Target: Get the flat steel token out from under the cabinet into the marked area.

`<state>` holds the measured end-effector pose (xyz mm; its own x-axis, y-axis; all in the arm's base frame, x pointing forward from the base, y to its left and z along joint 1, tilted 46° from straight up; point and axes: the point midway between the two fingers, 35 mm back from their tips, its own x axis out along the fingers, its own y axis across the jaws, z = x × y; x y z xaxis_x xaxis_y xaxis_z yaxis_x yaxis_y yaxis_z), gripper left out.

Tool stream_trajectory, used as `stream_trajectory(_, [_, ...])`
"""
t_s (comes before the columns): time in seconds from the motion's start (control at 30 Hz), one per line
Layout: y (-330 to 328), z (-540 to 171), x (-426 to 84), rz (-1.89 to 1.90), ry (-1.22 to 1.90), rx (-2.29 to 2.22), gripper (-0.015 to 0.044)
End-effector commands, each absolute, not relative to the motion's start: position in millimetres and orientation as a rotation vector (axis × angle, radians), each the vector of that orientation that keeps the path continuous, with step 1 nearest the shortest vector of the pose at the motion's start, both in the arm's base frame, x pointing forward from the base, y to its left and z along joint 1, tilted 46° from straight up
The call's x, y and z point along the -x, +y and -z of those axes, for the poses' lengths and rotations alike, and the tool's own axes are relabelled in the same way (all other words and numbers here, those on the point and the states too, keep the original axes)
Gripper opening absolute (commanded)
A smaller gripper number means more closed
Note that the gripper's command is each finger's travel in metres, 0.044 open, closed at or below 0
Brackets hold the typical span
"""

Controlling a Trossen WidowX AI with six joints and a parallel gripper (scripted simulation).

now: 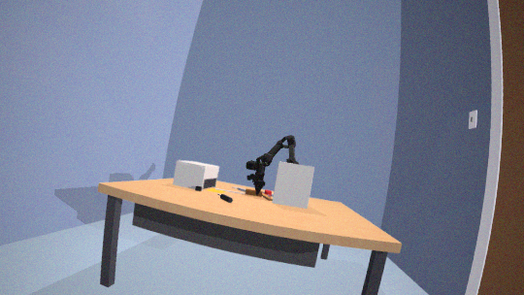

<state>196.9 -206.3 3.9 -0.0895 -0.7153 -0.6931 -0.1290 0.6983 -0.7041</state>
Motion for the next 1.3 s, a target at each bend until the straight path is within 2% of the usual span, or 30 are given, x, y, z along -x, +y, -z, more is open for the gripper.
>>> stream_trajectory(0.0, [-206.3, -3.9, -196.8, 0.564, 1.610, 0.705, 0.0270])
stream_trajectory(0.57, [-209.8, -0.6, -193.5, 0.563, 1.611, 0.707, 0.0270])
stream_trajectory(0.7, [-209.5, -3.3, -197.2, 0.571, 1.603, 0.706, 0.0165])
stream_trajectory(1.0, [-209.5, -3.3, -197.2, 0.571, 1.603, 0.706, 0.0105])
stream_trajectory(1.13, [-209.5, -3.3, -197.2, 0.571, 1.603, 0.706, 0.0000])
stream_trajectory(1.27, [-209.5, -3.3, -198.2, 0.571, 1.604, 0.705, 0.0000])
